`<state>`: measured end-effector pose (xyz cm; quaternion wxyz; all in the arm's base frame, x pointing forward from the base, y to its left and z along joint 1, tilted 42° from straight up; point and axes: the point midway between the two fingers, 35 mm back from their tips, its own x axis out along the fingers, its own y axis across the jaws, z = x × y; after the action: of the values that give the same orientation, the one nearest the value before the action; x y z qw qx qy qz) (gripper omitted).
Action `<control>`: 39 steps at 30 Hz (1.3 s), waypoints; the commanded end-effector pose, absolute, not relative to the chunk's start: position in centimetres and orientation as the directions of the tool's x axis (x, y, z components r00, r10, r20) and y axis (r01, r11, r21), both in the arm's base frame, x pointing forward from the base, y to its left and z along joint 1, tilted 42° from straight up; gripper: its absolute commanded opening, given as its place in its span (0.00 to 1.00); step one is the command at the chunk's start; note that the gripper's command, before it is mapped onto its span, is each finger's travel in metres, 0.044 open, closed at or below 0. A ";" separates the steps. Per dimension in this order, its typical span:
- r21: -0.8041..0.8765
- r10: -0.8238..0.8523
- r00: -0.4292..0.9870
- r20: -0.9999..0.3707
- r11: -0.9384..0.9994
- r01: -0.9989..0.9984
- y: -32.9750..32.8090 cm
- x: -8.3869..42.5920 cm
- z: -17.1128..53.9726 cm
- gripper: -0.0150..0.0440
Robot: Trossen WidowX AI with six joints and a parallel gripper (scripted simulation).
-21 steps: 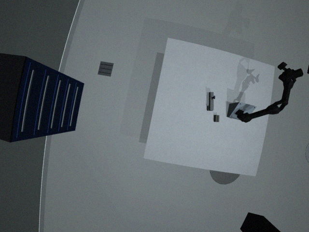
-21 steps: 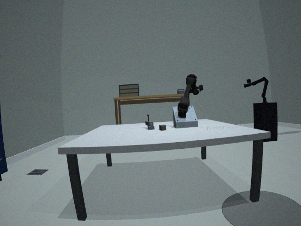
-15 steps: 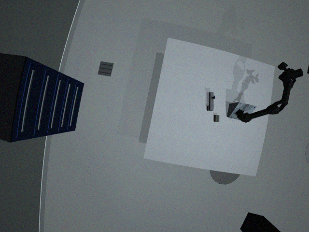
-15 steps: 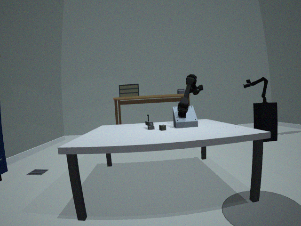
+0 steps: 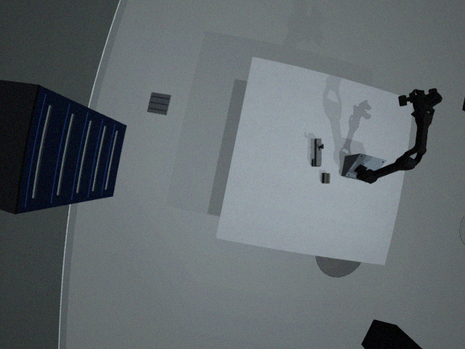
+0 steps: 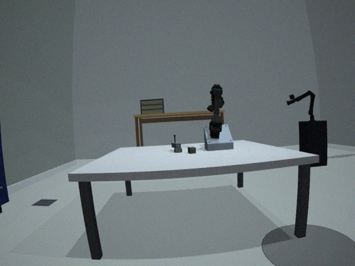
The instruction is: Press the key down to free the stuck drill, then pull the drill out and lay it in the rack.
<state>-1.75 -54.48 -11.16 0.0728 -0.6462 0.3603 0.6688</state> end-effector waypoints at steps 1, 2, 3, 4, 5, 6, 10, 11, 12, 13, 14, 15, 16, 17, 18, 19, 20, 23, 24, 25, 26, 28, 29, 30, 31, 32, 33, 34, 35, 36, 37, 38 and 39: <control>0.301 -0.298 -0.046 -0.953 -0.935 -0.189 -51.9 5.1 -10.9 0.25; 0.279 -0.278 -0.023 -0.960 -0.956 -0.087 -51.2 6.8 -10.8 0.25; 0.259 -0.259 -0.003 -0.966 -0.966 0.005 -50.5 8.2 -10.8 0.25; 0.241 -0.240 0.015 -0.971 -0.966 0.092 -49.8 9.5 -10.7 0.25; 0.223 -0.221 0.031 -0.975 -0.959 0.177 -49.0 10.8 -10.6 0.25; 0.207 -0.202 0.047 -0.978 -0.944 0.258 -48.3 12.0 -10.5 0.25; 0.153 -0.119 0.098 -0.988 -0.816 0.557 -45.0 16.4 -10.0 0.25; 0.143 -0.096 0.109 -0.989 -0.767 0.625 -44.1 17.5 -9.9 0.25; 0.135 -0.072 0.119 -0.990 -0.712 0.689 -43.1 18.5 -9.7 0.25; 0.128 -0.048 0.128 -0.991 -0.650 0.749 -42.1 19.6 -9.6 0.25; 0.124 -0.023 0.136 -0.990 -0.583 0.803 -41.1 20.5 -9.4 0.25; 0.122 0.002 0.143 -0.990 -0.512 0.851 -40.0 21.5 -9.2 0.25; 0.122 0.027 0.149 -0.989 -0.436 0.892 -39.0 22.4 -9.0 0.25; 0.124 0.053 0.153 -0.987 -0.357 0.926 -37.9 23.3 -8.8 0.25; 0.129 0.079 0.157 -0.985 -0.277 0.952 -36.7 24.1 -8.6 0.25; 0.136 0.105 0.159 -0.982 -0.195 0.971 -35.6 24.9 -8.4 0.25; 0.146 0.131 0.160 -0.978 -0.112 0.983 -34.4 25.7 -8.2 0.25; 0.186 0.207 0.157 -0.966 0.132 0.974 -30.9 27.7 -7.5 0.25; 0.204 0.233 0.154 -0.960 0.211 0.956 -29.7 28.3 -7.2 0.25; 0.223 0.258 0.149 -0.955 0.287 0.932 -28.5 28.8 -6.9 0.25; 0.244 0.283 0.144 -0.948 0.360 0.901 -27.3 29.3 -6.7 0.25; 0.289 0.332 0.131 -0.934 0.488 0.824 -24.9 30.2 -6.1 0.25; 0.313 0.356 0.124 -0.926 0.543 0.779 -23.6 30.6 -5.8 0.25; 0.338 0.380 0.115 -0.918 0.596 0.729 -22.4 31.0 -5.5 0.25; 0.364 0.403 0.106 -0.909 0.644 0.673 -21.1 31.3 -5.1 0.25; 0.391 0.427 0.095 -0.899 0.688 0.611 -19.8 31.6 -4.8 0.25; 0.418 0.450 0.082 -0.889 0.727 0.545 -18.5 31.8 -4.4 0.25; 0.446 0.473 0.069 -0.878 0.759 0.474 -17.2 32.0 -4.1 0.25; 0.473 0.495 0.055 -0.867 0.785 0.400 -15.9 32.2 -3.7 0.25; 0.500 0.516 0.040 -0.856 0.804 0.323 -14.6 32.3 -3.3 0.25; 0.525 0.536 0.024 -0.844 0.815 0.244 -13.3 32.4 -3.0 0.25; 0.549 0.555 0.007 -0.832 0.820 0.160 -12.1 32.4 -2.6 0.25; 0.571 0.573 -0.011 -0.819 0.817 0.078 -10.8 32.4 -2.2 0.25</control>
<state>32.27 -16.77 -4.02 0.6473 0.3337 0.6852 0.0126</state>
